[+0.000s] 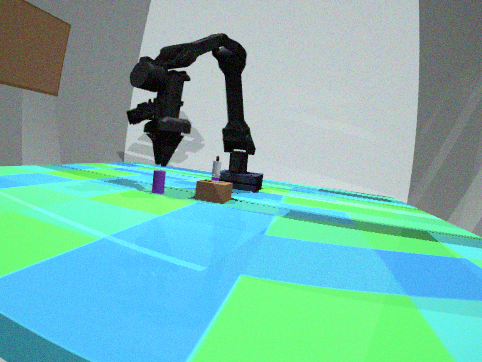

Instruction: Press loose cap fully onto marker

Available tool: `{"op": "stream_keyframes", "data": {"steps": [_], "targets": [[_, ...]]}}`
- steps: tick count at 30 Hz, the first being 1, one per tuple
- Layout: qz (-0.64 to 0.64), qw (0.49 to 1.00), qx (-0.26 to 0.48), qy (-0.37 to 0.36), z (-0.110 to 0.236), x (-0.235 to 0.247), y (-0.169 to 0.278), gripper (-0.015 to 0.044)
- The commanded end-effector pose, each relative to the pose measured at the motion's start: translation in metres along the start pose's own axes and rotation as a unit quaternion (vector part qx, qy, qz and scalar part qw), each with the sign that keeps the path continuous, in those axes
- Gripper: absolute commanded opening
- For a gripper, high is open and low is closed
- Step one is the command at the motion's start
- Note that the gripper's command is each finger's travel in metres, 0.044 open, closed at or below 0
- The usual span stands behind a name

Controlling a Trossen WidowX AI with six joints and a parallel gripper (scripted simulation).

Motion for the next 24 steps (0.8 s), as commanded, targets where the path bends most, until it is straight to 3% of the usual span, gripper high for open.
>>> {"op": "stream_keyframes", "data": {"steps": [1, 24], "targets": [[0.001, 1.000, 0.001, 0.003, -0.008, -0.001, 0.001, 0.0248], [0.001, 1.000, 0.001, 0.003, -0.045, -0.002, 0.001, 0.0248]]}}
Point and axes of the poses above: the point midway between the two fingers, 35 mm back from their tips, its own z axis back along the fingers, its own x axis across the jaws, y = z × x, the point moved 3 cm from there along z, back along the fingers, and after that the axes turned 9 degrees about z, right-handed, at the moved point
